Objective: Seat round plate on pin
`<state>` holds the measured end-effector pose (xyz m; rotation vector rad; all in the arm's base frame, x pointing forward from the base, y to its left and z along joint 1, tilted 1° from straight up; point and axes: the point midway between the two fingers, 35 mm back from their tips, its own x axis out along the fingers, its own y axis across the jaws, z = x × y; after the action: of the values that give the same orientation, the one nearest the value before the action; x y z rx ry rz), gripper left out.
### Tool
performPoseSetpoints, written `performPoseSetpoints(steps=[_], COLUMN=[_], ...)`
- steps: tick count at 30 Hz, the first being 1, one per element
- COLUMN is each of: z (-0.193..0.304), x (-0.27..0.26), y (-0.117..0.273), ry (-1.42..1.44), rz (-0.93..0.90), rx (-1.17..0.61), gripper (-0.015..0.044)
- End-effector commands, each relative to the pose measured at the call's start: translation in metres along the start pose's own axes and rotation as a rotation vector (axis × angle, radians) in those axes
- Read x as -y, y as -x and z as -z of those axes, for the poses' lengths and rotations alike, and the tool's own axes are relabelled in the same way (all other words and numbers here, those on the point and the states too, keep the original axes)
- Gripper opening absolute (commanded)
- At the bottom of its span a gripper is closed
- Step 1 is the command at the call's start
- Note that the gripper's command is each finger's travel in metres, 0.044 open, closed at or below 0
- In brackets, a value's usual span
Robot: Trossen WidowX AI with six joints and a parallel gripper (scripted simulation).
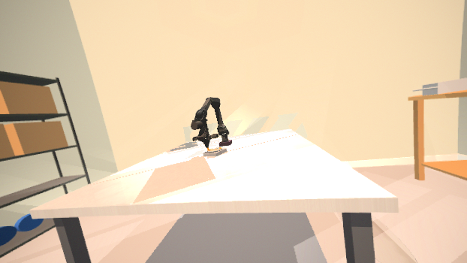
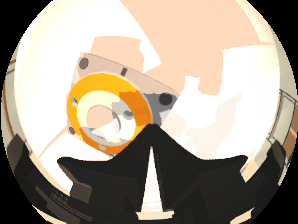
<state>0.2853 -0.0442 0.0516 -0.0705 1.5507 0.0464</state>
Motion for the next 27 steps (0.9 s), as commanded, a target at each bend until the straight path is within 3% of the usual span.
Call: performPoseSetpoints(steps=[1, 27], z=[-0.006, -0.034], x=[-0.001, -0.018], y=[0.0, 0.003], ry=[-0.001, -0.001], rz=[0.001, 0.0], rx=[-0.004, -0.002], gripper=[0.0, 0.0])
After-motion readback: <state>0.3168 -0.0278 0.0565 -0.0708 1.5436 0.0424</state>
